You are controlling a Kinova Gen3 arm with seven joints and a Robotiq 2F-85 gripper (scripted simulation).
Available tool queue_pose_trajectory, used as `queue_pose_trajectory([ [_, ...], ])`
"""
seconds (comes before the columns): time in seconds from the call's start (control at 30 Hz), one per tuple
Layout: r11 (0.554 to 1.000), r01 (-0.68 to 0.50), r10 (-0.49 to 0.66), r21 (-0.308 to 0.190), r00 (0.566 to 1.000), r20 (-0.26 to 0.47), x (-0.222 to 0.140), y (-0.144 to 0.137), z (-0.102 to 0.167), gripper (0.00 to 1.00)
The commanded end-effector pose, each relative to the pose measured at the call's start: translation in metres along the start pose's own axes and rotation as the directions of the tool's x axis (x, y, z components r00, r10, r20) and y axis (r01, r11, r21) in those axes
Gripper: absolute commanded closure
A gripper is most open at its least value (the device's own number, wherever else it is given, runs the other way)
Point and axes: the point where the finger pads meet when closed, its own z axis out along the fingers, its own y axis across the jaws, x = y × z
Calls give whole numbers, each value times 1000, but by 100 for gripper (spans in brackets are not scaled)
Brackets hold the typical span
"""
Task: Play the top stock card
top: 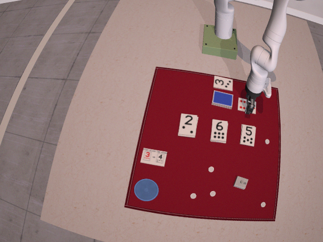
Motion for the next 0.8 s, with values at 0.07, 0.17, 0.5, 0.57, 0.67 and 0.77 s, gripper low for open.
queue_pose_trajectory([
  [0.07, 1000, 0, 0, -2, 1000, 3, -2, 0, 1, 15],
  [0.17, 1000, 0, 0, -2, 1000, 3, -2, 0, 1, 15],
  [0.5, 1000, 0, 0, -2, 1000, 3, -2, 0, 1, 15],
  [0.57, 1000, 0, 0, -2, 1000, 3, -2, 0, 2, 15],
  [0.67, 1000, 0, 0, -2, 1000, 3, -2, 0, 3, 15],
  [0.77, 1000, 0, 0, -2, 1000, 3, -2, 0, 4, 15],
])
